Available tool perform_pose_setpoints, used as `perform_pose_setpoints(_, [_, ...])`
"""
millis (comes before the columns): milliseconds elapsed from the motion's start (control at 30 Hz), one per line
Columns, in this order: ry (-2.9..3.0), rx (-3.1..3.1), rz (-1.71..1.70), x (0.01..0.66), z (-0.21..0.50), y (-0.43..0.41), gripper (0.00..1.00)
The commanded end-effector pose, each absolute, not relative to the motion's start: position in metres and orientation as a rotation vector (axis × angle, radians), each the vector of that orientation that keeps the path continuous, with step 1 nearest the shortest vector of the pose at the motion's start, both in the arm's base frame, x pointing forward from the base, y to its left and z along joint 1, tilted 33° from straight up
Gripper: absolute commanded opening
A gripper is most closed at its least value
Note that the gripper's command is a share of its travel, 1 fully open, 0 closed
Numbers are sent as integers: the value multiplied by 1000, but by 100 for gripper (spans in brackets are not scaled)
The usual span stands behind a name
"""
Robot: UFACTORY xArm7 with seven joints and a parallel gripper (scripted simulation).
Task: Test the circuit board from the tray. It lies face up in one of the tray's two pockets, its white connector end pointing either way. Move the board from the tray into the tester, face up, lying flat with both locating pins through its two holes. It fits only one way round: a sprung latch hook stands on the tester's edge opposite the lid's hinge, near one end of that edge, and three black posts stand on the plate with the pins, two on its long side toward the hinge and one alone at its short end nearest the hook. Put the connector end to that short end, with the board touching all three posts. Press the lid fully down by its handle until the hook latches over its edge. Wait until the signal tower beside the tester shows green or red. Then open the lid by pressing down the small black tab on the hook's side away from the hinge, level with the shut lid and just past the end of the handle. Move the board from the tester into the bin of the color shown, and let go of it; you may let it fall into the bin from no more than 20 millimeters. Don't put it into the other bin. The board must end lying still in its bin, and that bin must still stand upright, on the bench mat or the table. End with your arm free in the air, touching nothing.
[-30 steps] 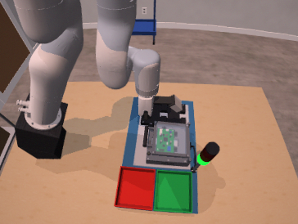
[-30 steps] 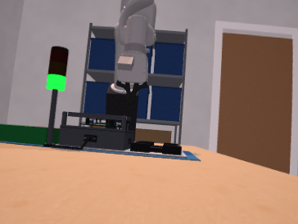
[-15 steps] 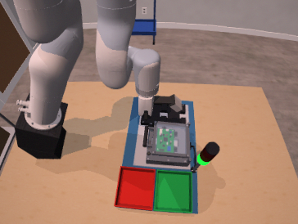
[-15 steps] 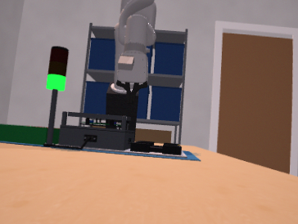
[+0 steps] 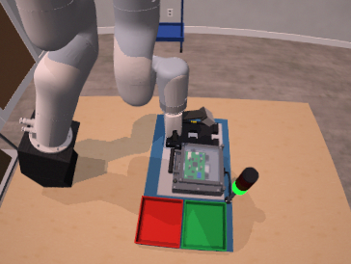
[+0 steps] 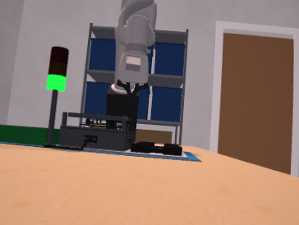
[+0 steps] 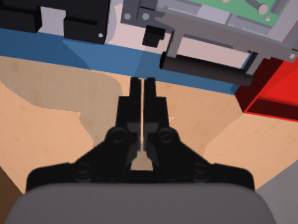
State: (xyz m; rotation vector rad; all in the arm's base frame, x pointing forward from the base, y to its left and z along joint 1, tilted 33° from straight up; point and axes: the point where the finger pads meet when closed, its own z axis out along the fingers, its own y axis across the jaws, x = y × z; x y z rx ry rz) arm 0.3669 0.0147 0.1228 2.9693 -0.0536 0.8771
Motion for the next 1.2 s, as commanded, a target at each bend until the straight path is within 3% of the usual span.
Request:
perform_pose_setpoints(0, [131,2938,866,367,124,15,0])
perform_pose_setpoints(1167, [1269,2439,688,367,124,15,0])
